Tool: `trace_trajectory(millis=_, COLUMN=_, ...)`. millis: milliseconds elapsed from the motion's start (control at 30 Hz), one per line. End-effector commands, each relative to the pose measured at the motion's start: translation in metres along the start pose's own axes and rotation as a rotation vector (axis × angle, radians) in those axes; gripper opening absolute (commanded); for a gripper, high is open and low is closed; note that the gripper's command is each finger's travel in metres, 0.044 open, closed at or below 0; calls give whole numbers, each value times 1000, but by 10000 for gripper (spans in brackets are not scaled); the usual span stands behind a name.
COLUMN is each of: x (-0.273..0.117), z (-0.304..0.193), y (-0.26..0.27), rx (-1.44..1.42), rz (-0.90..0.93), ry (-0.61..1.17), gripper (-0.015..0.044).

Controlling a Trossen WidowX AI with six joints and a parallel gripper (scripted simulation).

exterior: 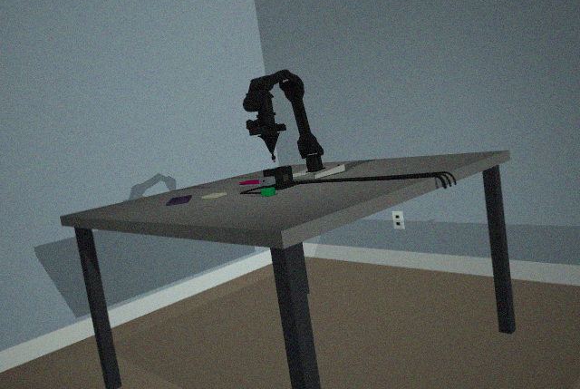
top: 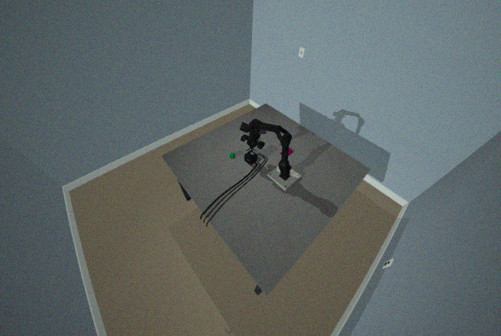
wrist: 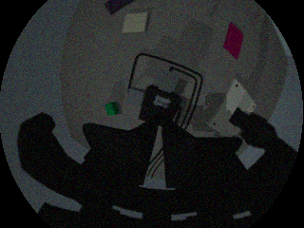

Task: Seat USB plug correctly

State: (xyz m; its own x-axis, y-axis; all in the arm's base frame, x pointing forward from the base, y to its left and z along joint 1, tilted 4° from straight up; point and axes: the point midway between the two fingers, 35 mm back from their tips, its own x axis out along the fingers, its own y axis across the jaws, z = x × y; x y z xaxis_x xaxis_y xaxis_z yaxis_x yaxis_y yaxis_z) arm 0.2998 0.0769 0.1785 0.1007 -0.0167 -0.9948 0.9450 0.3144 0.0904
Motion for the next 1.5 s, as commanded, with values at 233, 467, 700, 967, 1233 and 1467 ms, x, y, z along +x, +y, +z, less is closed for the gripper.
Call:
trace_trajectory(millis=233, x=0, z=0, y=0, rx=280, rz=0, ry=0, gripper=0)
trace_trajectory(millis=467, x=0, z=0, y=0, rx=298, rz=0, ry=0, gripper=0)
trace_trajectory(millis=700, x=0, z=0, y=0, rx=295, rz=0, ry=0, gripper=0)
trace_trajectory(millis=967, x=1, z=1, y=0, rx=288, rz=0, ry=-4, gripper=0)
trace_trajectory(millis=1233, x=2, z=1, y=0, rx=284, rz=-1, ry=-7, gripper=0)
trace_trajectory(millis=1467, x=3, z=2, y=-1, rx=280, rz=-1, ry=-10, gripper=0)
